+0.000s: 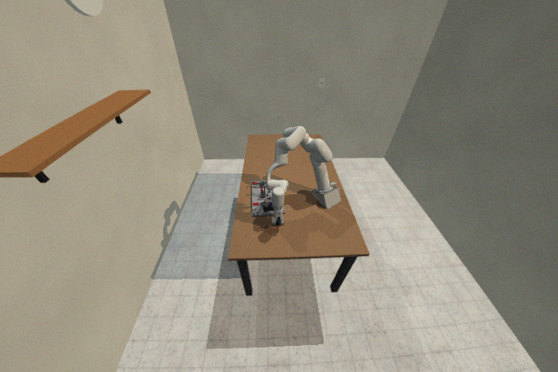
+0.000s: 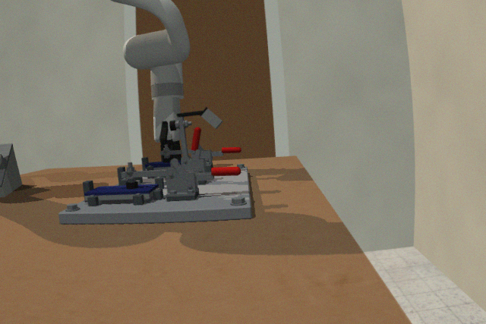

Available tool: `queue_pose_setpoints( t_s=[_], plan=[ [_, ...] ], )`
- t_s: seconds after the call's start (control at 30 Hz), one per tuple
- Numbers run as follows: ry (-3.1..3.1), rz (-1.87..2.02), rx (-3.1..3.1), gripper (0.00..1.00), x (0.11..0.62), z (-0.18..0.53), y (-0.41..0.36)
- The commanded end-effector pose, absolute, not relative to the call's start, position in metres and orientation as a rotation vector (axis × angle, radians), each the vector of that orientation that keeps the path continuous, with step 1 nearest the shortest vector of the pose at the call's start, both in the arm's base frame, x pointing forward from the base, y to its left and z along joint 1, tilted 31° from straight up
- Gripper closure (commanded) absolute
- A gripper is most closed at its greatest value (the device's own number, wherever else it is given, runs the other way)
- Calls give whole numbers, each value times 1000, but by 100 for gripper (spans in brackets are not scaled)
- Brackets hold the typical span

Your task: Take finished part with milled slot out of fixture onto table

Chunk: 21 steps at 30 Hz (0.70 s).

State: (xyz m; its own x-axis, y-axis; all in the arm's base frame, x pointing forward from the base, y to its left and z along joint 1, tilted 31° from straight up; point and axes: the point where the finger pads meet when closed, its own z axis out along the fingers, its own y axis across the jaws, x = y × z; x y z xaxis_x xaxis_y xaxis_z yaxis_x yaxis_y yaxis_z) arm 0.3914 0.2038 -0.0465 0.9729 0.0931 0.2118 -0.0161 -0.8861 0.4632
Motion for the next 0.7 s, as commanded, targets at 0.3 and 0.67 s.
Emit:
queue_pose_setpoints(
  t_s=[0.3,0.67],
  plan=[
    [55,319,2645,100,393,-48,204],
    [55,319,2645,100,393,-48,204]
  ],
)
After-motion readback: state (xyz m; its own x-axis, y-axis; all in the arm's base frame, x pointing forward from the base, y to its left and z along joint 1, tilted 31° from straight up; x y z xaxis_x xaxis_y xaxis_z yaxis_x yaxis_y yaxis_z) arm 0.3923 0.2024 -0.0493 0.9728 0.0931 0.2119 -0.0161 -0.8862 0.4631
